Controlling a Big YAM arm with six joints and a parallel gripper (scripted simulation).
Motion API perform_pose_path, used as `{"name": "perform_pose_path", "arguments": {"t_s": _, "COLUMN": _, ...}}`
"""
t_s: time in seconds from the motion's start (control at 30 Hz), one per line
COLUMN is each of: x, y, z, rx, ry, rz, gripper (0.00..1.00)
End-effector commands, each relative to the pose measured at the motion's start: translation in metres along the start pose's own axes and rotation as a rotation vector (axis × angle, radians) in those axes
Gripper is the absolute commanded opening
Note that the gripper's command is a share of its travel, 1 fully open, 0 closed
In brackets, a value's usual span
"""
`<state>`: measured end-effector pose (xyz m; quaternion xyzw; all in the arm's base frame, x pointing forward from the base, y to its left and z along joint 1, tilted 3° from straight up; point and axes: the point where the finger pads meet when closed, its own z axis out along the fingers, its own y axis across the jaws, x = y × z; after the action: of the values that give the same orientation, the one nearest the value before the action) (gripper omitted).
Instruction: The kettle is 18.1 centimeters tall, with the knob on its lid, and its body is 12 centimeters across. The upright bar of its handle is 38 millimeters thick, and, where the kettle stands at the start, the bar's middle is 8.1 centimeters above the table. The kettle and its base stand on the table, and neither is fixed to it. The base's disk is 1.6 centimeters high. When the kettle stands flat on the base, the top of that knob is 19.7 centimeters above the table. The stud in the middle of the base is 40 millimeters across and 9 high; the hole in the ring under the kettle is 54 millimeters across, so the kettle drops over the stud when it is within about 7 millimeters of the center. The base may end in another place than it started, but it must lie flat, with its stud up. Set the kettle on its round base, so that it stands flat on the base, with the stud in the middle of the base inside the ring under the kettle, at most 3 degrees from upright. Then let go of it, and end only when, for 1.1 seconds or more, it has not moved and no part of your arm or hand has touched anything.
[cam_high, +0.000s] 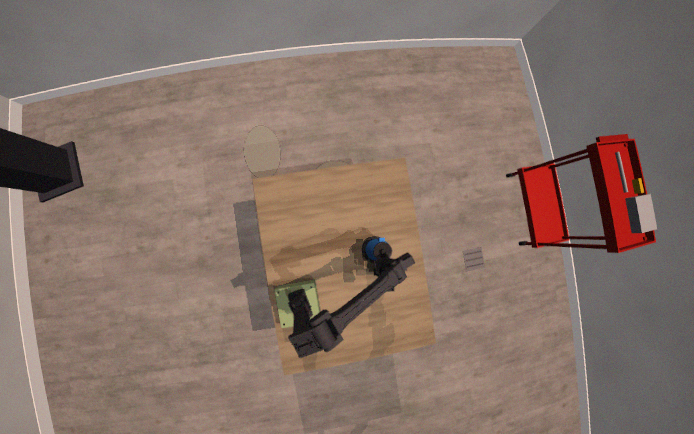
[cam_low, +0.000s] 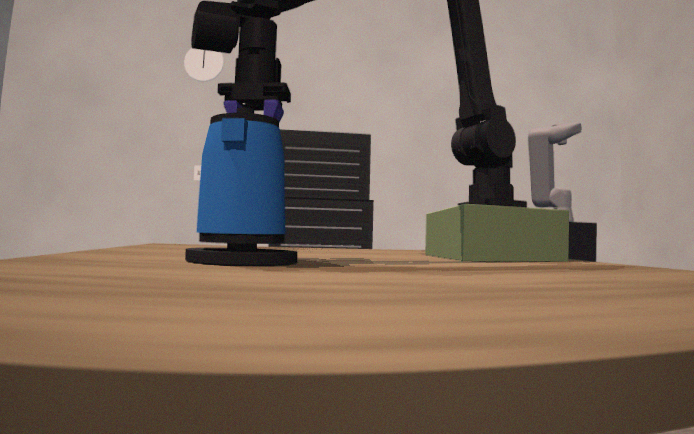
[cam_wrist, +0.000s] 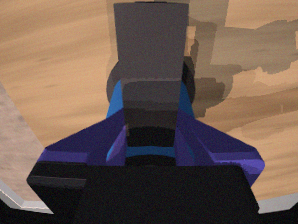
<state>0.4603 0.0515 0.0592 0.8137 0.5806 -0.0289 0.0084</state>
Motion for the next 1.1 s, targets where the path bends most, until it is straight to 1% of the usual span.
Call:
{"name": "perform_pose_path", "arguments": {"t_s": 0.0, "x": 0.0018, "y": 0.0133, "z": -0.0124, "rx": -0.036, "ry": 0.020, "rz": 0.006, "gripper": 0.00}}
{"name": "perform_pose_path", "arguments": {"t_s": 0.13, "x": 0.0016, "y": 0.0129, "z": -0.0085, "rx": -0.031, "ry": 0.017, "rz": 0.006, "gripper": 0.00}}
{"name": "perform_pose_path", "arguments": {"t_s": 0.27, "x": 0.0026, "y": 0.0158, "z": -0.0139, "rx": -0.043, "ry": 0.023, "rz": 0.007, "gripper": 0.00}}
{"name": "perform_pose_path", "arguments": {"t_s": 0.73, "x": 0.0027, "y": 0.0158, "z": -0.0137, "rx": -0.043, "ry": 0.024, "rz": 0.007, "gripper": 0.00}}
{"name": "perform_pose_path", "arguments": {"t_s": 0.9, "x": 0.0022, "y": 0.0146, "z": -0.0096, "rx": -0.039, "ry": 0.022, "rz": 0.006, "gripper": 0.00}}
{"name": "perform_pose_path", "arguments": {"t_s": 1.0, "x": 0.0009, "y": 0.0118, "z": -0.0041, "rx": -0.029, "ry": 0.017, "rz": 0.006, "gripper": 0.00}}
{"name": "perform_pose_path", "arguments": {"t_s": 1.07, "x": 0.0015, "y": 0.0134, "z": -0.0054, "rx": -0.033, "ry": 0.019, "rz": 0.006, "gripper": 0.00}}
